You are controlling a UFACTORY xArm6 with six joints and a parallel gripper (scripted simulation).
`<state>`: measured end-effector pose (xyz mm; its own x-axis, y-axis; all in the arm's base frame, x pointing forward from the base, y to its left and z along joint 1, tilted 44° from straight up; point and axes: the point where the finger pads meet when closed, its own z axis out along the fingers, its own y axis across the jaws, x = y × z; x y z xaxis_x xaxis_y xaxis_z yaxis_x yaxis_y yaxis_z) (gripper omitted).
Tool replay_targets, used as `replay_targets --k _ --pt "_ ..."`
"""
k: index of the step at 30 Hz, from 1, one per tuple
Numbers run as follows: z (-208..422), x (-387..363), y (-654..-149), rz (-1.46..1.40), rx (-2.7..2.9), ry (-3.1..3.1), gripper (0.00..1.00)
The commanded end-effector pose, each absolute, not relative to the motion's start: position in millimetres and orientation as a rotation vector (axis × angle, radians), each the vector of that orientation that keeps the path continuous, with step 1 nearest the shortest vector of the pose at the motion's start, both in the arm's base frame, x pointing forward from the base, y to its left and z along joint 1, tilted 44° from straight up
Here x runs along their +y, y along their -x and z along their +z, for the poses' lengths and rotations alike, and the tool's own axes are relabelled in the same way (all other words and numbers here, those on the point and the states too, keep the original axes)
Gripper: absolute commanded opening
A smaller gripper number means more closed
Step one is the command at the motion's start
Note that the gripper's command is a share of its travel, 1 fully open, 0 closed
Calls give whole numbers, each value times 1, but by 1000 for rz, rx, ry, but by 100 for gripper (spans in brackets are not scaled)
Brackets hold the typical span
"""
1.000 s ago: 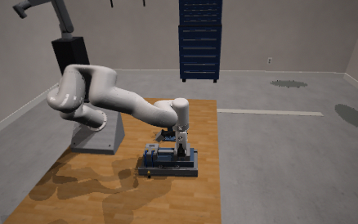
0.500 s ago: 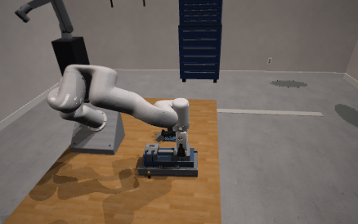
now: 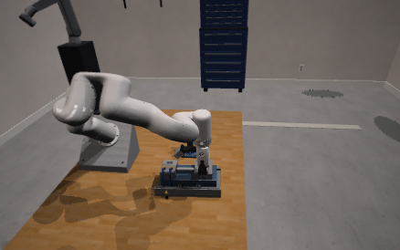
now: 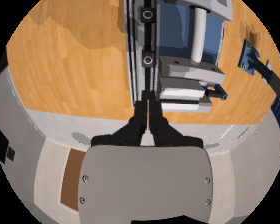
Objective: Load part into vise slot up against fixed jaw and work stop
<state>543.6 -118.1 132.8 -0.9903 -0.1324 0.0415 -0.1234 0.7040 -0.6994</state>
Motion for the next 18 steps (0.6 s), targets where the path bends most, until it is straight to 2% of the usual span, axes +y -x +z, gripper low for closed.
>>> replay_targets --k 1,18 --pt "134 -117 -545 -1183 2885 217 0" --pt "133 -119 -545 -1183 2885 217 0"
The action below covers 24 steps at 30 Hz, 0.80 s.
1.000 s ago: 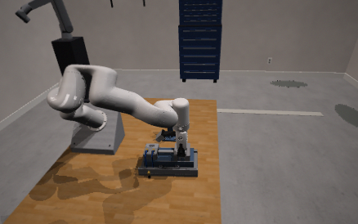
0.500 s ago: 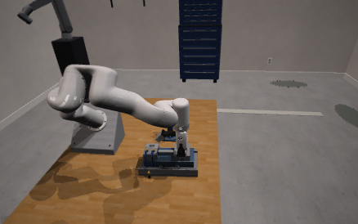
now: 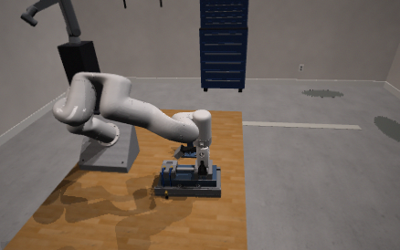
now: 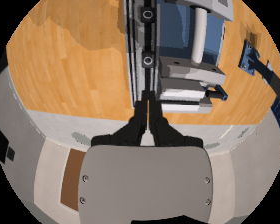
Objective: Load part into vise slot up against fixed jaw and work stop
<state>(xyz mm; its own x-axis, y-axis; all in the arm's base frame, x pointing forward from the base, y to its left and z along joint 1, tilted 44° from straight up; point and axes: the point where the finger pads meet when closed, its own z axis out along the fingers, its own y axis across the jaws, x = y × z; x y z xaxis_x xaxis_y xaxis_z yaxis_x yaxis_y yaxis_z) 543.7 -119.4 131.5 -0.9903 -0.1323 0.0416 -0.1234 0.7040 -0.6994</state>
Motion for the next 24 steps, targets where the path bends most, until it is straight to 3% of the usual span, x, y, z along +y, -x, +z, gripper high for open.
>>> replay_targets --k 1,24 --pt "132 -119 -545 -1183 2885 217 0" --pt "128 -123 -545 -1183 2885 217 0"
